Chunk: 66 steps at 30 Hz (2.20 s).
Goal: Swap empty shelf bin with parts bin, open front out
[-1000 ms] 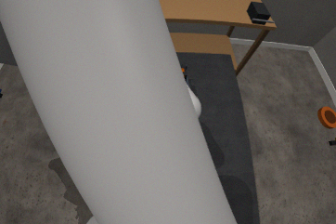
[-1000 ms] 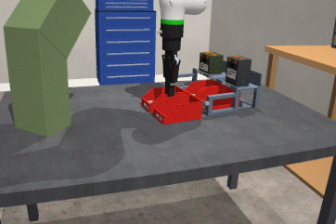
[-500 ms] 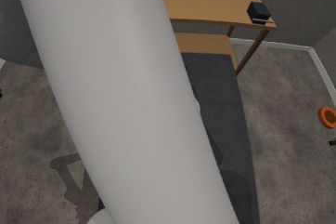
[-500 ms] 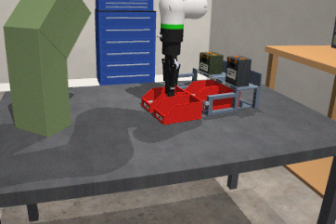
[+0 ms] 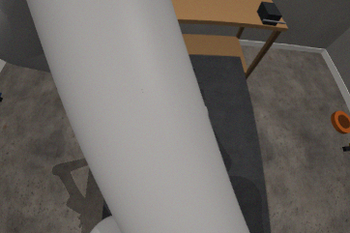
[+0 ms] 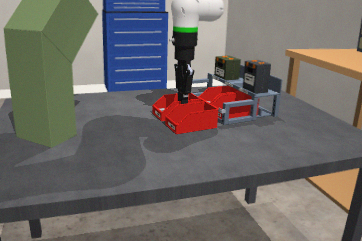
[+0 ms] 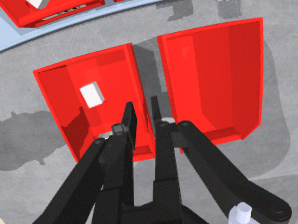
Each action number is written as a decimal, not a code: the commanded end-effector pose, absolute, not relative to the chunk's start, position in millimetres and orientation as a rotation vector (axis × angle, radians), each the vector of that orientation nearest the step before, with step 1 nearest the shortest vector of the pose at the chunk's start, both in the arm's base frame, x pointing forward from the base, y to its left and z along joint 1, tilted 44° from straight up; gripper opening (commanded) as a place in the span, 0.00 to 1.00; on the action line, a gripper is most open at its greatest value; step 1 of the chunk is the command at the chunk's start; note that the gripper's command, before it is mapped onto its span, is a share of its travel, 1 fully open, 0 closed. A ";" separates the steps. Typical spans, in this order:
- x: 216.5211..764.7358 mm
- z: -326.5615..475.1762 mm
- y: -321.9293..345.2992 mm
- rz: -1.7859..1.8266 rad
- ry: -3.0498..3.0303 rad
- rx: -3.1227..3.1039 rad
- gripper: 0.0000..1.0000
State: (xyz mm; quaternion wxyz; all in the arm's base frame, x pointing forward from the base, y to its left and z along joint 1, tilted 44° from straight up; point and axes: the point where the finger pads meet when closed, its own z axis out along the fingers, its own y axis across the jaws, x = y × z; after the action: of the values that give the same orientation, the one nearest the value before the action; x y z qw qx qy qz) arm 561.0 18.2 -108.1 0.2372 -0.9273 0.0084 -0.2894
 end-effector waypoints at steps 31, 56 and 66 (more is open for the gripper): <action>561.2 -107.7 17.5 -0.794 0.023 -2.542 0.10; 545.3 -86.5 4.7 -0.794 0.023 -2.542 0.10; 545.3 -86.4 4.7 -0.794 0.023 -2.542 0.10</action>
State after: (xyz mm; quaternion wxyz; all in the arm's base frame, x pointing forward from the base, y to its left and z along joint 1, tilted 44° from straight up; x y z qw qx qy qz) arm 545.1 5.4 -86.8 0.2372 -0.9273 0.0084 -0.2894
